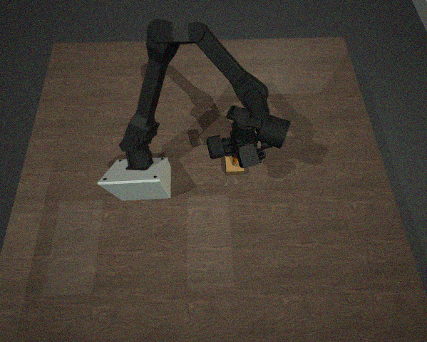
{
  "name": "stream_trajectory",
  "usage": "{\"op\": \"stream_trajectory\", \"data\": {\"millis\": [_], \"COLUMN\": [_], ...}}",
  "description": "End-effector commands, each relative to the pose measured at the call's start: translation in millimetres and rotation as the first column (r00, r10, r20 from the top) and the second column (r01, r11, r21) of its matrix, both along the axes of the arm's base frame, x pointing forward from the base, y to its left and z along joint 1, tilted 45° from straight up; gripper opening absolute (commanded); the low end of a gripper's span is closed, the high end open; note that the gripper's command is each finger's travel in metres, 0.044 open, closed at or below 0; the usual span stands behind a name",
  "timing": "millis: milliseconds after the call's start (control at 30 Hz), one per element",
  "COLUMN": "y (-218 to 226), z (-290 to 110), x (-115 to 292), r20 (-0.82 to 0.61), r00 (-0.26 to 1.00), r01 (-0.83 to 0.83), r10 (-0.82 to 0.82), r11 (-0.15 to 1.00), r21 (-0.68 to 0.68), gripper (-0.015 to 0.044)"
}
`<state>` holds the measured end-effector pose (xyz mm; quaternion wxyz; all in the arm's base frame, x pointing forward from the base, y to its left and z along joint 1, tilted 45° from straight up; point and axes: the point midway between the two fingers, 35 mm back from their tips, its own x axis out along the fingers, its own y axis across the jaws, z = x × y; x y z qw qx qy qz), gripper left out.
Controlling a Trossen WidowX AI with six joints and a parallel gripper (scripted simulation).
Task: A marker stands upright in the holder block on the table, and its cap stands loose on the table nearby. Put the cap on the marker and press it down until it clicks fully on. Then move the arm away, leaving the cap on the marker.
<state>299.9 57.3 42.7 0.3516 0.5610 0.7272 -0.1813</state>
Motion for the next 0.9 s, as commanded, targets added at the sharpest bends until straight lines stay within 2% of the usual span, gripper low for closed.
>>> {"op": "stream_trajectory", "data": {"millis": [0,867], "y": [4,31], "z": [-4,-31], "x": [-1,-7], "r20": [-0.005,-0.005], "r00": [1.0,1.0], "r01": [0.005,0.004], "r10": [-0.004,-0.004], "r11": [1.0,1.0], "r21": [0.003,0.005], "gripper": [0.0,0.0]}}
